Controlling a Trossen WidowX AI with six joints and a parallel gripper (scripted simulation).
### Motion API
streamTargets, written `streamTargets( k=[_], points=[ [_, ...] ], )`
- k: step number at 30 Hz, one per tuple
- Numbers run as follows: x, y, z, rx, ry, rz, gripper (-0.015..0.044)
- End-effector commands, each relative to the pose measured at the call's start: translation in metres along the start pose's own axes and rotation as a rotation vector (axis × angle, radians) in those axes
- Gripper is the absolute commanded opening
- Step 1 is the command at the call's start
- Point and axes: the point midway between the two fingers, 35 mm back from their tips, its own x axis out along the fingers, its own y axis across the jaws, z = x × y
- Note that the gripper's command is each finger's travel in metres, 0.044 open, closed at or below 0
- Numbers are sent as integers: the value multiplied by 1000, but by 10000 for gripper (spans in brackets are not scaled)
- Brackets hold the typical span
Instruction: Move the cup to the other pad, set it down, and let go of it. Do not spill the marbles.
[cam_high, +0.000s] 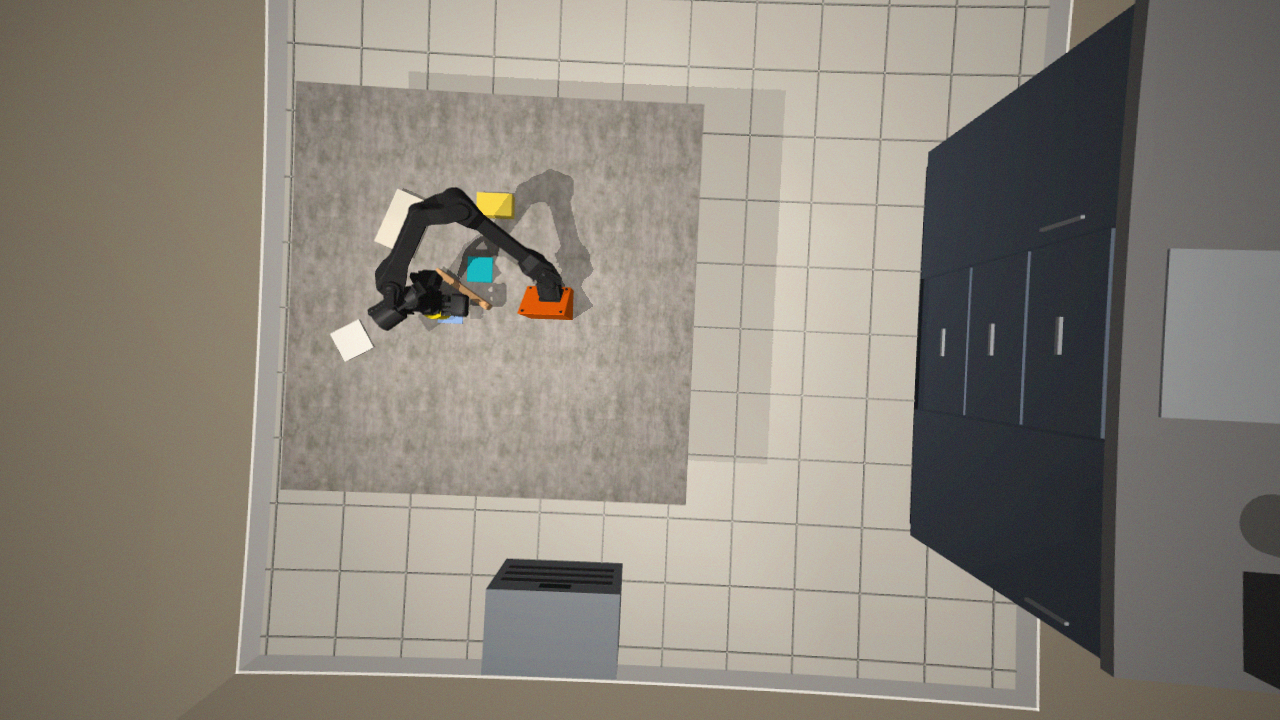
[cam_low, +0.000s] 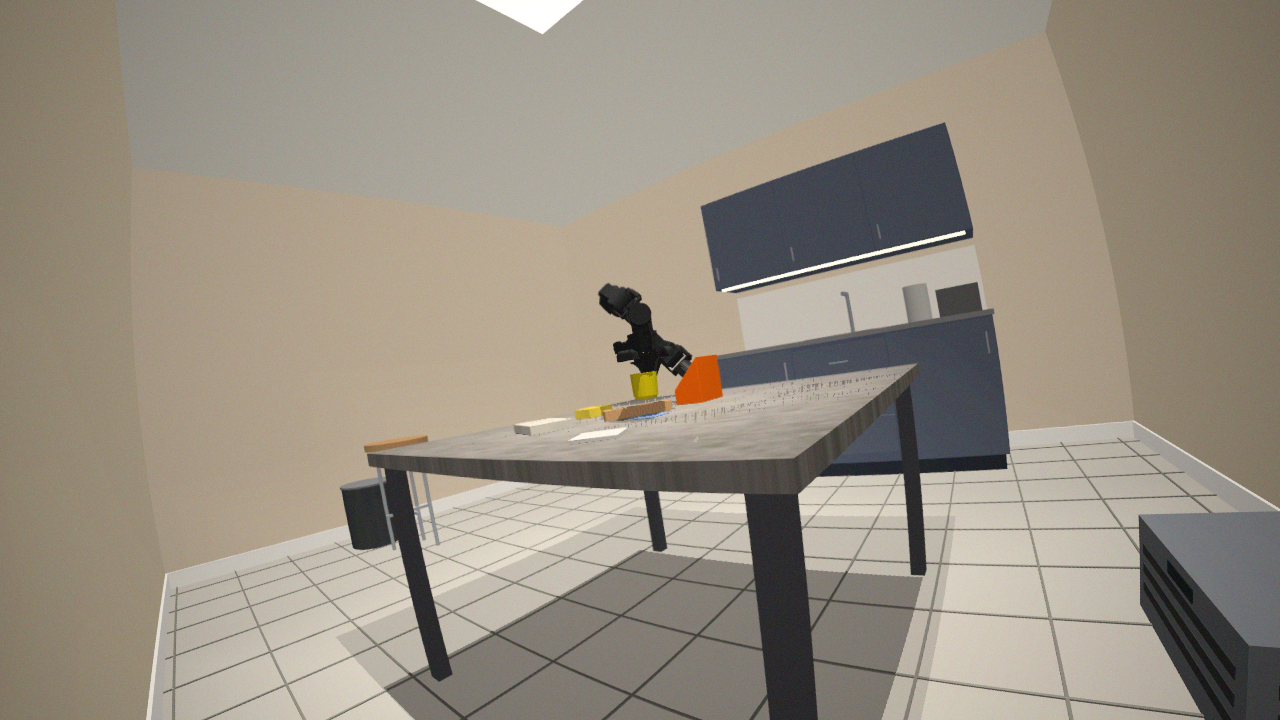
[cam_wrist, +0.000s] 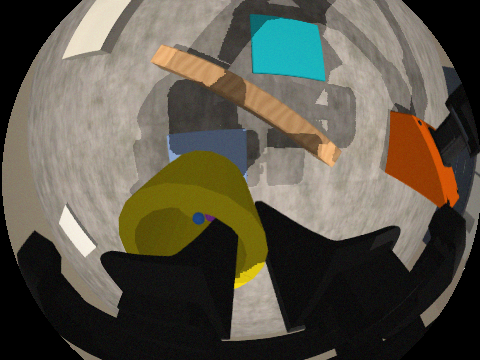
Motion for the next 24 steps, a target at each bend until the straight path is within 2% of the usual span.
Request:
streamTargets(
  k=[1,24],
  points=[
    [-10,0,0,7,6,3,0],
    [-6,-3,5,1,2,3,0]
  ],
)
